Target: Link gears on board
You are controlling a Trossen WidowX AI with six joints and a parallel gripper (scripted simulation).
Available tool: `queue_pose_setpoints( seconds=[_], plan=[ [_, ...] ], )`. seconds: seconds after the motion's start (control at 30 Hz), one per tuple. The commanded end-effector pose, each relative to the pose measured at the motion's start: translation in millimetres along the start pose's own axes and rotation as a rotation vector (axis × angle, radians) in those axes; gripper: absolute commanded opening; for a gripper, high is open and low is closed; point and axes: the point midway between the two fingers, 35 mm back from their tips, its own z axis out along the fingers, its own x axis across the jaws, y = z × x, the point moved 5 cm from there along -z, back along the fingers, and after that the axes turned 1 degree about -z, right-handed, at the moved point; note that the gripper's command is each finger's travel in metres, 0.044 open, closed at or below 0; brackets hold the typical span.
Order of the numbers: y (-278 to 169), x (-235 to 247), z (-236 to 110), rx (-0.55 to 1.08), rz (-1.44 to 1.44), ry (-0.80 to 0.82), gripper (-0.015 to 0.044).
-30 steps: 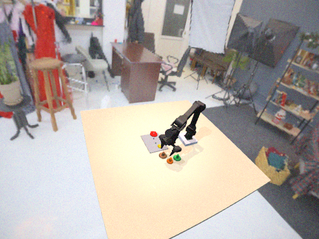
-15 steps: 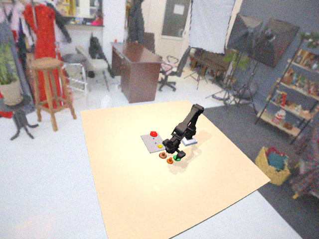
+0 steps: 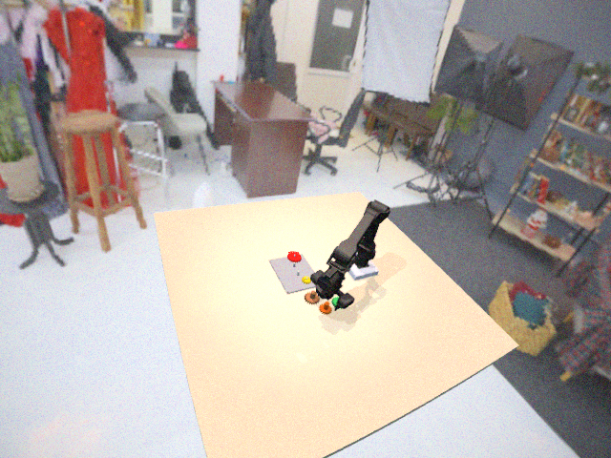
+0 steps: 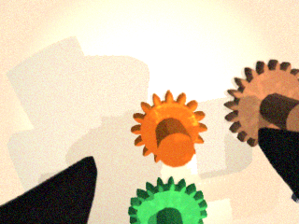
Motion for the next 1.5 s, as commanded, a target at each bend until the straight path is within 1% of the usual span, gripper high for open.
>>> queue_pose_setpoints(
  seconds=[0.0, 0.17, 0.37, 0.87, 1.1, 1.47],
  plan=[
    [-1, 0, 9, 0.006, 0.004, 0.002, 0.0440],
    [-2, 0, 16, 0.006, 0.004, 0.003, 0.0440],
    [-2, 0, 16, 0.006, 0.004, 0.003, 0.0440],
    [-2, 0, 16, 0.006, 0.004, 0.003, 0.0046],
    [-2, 0, 16, 0.006, 0.004, 0.003, 0.0000],
    [4, 1, -2, 0.005, 0.004, 0.003, 0.0000]
  ],
)
